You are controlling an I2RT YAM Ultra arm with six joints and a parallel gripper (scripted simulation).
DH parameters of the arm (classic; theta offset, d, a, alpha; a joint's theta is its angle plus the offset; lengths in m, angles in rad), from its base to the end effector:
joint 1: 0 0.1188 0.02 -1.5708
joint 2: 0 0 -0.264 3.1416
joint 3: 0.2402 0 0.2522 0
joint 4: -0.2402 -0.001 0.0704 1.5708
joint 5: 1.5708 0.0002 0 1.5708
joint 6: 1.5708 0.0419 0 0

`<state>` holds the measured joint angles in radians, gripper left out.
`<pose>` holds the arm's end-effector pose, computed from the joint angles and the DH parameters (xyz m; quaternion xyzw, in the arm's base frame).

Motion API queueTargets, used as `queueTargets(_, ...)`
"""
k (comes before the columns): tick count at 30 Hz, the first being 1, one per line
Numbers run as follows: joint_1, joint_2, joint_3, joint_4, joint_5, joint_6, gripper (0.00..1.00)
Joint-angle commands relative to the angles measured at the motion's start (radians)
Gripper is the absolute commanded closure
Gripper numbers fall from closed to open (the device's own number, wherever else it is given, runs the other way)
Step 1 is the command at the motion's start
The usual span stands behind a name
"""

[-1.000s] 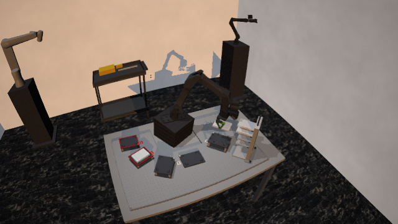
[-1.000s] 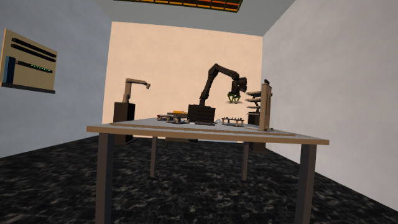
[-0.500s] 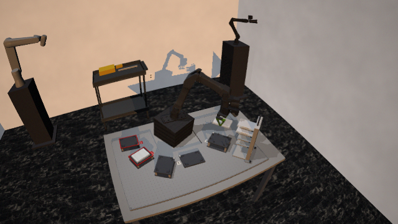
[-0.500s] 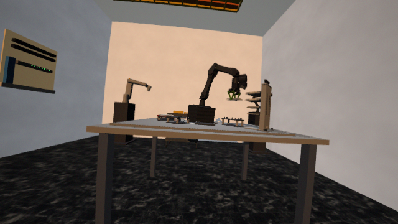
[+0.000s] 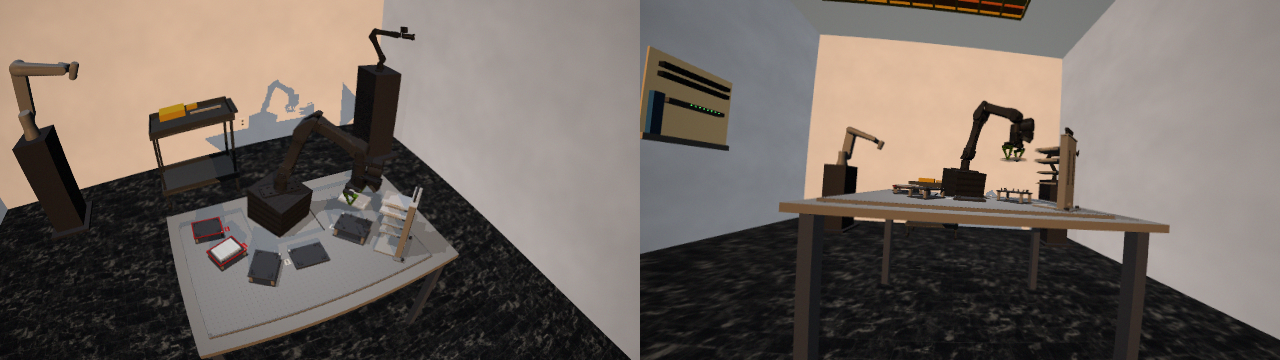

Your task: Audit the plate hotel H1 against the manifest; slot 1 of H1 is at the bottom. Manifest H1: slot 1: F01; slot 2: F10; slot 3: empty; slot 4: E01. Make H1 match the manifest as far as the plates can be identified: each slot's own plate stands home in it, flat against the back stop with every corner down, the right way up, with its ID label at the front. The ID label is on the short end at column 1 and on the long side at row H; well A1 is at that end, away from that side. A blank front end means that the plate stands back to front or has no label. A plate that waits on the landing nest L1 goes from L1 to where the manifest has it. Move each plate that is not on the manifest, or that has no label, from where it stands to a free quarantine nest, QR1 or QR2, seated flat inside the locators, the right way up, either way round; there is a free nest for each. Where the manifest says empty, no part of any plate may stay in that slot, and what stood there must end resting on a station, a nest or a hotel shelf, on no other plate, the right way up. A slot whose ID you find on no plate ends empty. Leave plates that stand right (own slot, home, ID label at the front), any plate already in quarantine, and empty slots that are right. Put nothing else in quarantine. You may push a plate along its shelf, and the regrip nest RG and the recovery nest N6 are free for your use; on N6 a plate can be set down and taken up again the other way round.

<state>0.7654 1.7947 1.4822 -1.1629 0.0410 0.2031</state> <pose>0.2461 0.2355 0.2462 -0.2761 0.9597 0.0041 0.0517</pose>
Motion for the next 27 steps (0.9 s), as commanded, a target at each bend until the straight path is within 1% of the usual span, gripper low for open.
queueTargets(1, -0.014, -0.031, 0.002, 0.009, -0.002, 0.028, 0.14)
queueTargets(2, -0.014, -0.031, 0.002, 0.009, -0.002, 0.028, 0.14)
queueTargets(15, -0.143, -0.067, -0.040, 0.019, -0.018, 0.117, 0.14)
queueTargets(17, -0.143, -0.067, -0.040, 0.019, -0.018, 0.150, 0.14)
queueTargets(19, -0.143, -0.067, -0.040, 0.019, -0.018, 0.150, 0.14)
queueTargets(27, -0.143, -0.067, -0.040, 0.019, -0.018, 0.284, 0.14)
